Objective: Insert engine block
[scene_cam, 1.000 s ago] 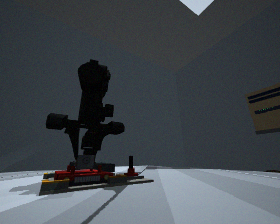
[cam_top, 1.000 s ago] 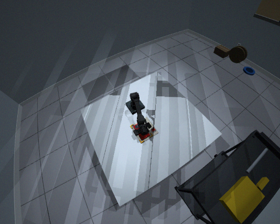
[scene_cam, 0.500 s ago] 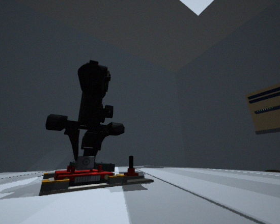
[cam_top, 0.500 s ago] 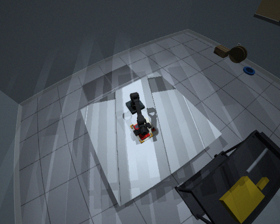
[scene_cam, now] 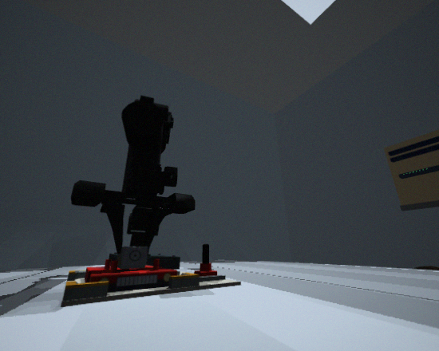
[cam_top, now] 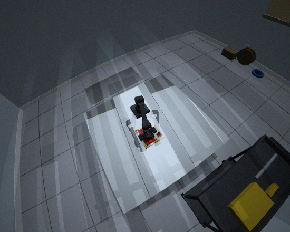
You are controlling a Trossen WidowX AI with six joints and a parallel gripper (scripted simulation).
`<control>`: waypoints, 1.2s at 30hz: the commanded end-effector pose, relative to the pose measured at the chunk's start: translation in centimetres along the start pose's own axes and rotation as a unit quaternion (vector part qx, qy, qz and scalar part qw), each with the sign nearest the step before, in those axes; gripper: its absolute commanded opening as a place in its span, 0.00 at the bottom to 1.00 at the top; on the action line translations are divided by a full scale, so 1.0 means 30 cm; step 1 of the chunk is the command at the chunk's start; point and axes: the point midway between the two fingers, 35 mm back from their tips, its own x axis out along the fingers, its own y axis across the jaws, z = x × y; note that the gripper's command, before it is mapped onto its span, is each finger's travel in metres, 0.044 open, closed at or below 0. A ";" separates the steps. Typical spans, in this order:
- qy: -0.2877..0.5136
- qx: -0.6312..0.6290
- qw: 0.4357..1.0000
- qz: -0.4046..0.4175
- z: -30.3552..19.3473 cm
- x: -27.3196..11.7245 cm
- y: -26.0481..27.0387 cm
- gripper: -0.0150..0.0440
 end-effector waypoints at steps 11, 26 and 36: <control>0.000 0.000 1.000 0.003 -0.001 0.011 0.003 0.53; 0.000 0.001 1.000 0.003 -0.001 0.020 0.003 0.53; 0.000 0.001 1.000 0.003 -0.001 0.026 0.003 0.53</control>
